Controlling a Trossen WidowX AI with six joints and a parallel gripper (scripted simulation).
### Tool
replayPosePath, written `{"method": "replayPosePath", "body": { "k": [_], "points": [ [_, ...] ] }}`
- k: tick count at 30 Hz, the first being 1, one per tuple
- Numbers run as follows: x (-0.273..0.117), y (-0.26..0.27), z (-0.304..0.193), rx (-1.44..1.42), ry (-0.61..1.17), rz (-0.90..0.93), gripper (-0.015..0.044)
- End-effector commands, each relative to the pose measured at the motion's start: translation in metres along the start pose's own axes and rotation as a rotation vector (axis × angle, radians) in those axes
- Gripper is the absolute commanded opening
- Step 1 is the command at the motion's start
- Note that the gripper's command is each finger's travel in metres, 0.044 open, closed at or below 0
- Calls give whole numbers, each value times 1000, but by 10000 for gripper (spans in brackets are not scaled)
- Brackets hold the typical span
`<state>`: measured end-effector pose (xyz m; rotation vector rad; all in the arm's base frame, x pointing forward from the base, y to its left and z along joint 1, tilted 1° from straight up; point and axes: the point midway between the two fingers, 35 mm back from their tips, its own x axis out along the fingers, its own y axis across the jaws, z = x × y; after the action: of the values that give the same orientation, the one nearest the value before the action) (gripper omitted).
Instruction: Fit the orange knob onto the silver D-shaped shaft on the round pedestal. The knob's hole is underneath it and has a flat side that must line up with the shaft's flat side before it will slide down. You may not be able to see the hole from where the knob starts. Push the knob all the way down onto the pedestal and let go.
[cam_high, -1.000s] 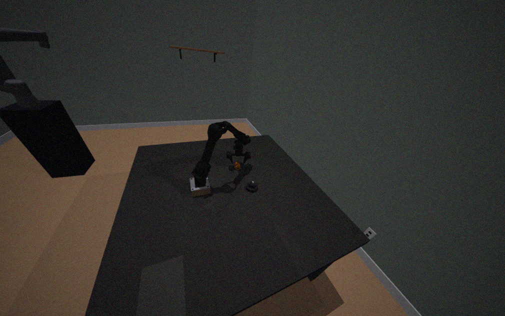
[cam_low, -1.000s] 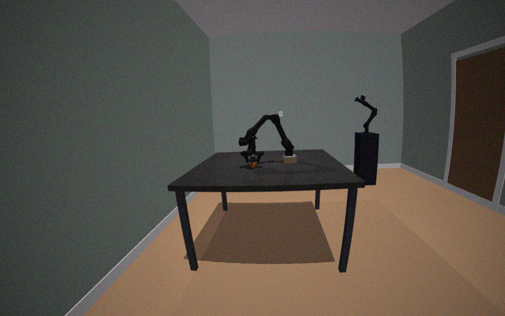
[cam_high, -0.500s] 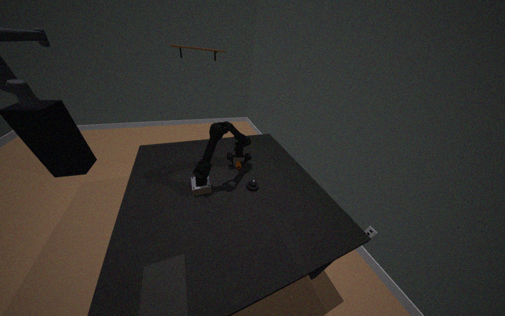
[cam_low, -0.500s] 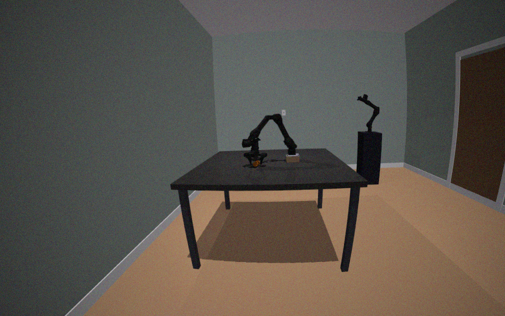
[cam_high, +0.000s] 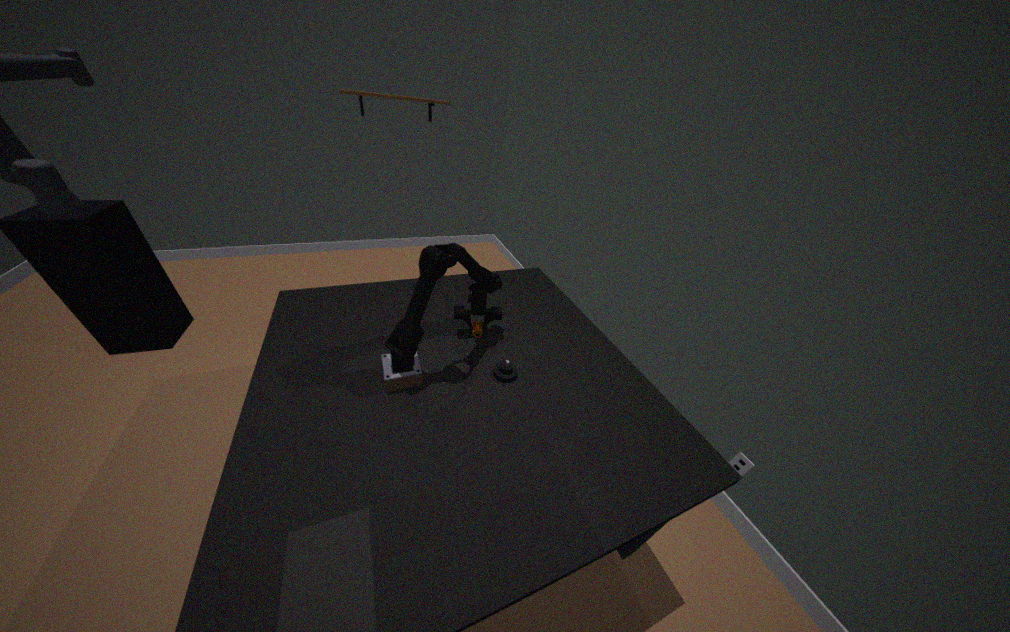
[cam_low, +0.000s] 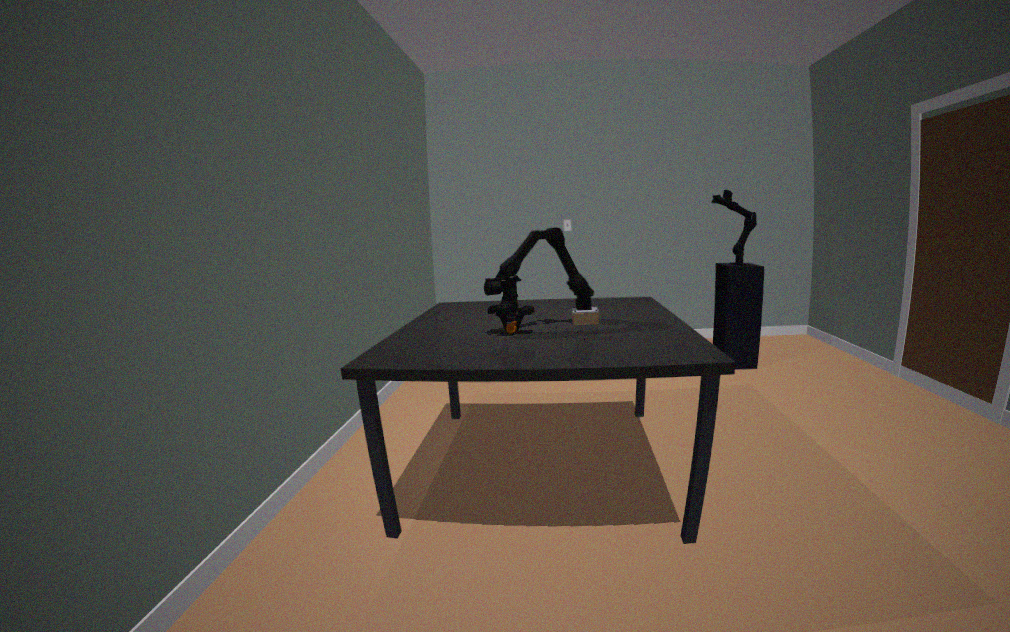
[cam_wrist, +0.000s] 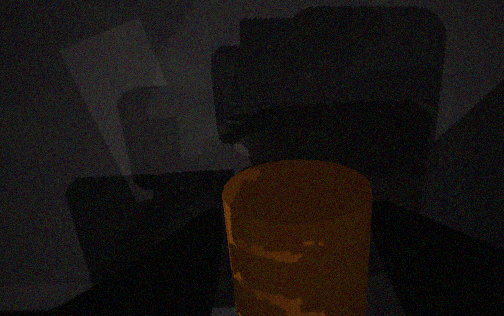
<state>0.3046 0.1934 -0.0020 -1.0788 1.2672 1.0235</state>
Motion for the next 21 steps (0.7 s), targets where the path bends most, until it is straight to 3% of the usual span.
{"method": "replayPosePath", "body": {
  "k": [1, 7, 21],
  "points": [
    [0, 0, 1, -5, -5, 3, 220],
    [0, 0, 1, -5, -5, 3, 180],
    [-7, 0, -9, 1, -172, 1, 179]
  ]
}}
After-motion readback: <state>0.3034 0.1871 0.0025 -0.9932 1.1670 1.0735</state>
